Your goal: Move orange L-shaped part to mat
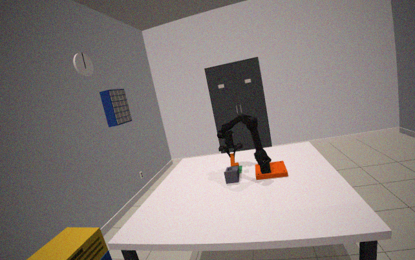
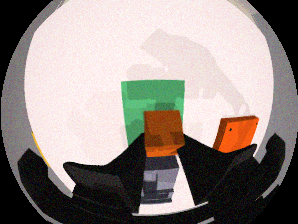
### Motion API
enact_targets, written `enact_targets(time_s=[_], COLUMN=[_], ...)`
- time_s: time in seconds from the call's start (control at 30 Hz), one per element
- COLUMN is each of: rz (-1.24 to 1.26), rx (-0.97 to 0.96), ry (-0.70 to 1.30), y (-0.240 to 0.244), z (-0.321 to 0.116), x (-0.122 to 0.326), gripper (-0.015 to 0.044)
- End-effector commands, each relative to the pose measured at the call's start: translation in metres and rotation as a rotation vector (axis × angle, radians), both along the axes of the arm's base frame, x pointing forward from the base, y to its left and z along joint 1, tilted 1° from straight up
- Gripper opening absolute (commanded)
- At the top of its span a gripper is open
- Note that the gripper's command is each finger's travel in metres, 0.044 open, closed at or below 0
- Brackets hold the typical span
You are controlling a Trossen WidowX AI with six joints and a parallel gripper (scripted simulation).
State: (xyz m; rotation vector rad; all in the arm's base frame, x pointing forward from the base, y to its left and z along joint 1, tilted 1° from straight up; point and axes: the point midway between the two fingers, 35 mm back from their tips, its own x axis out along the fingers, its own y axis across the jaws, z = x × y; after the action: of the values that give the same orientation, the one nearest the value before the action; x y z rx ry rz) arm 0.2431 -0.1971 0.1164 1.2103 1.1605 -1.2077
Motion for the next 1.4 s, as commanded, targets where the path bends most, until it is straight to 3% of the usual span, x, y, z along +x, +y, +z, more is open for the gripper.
enact_targets(time_s=[0.0,0.53,1.23,1.37], rz=[0.004,0.004,0.0,0.0], rx=[0.006,0.006,0.003,0.003], ry=[0.002,0.002,0.004,0.004], y=[0.0,0.0,0.0,0.0], z=[-0.009,-0.032,-0.032,-0.032], x=[0.0,0.001,0.0,0.0], gripper=[0.0,0.0,0.0,0.0105])
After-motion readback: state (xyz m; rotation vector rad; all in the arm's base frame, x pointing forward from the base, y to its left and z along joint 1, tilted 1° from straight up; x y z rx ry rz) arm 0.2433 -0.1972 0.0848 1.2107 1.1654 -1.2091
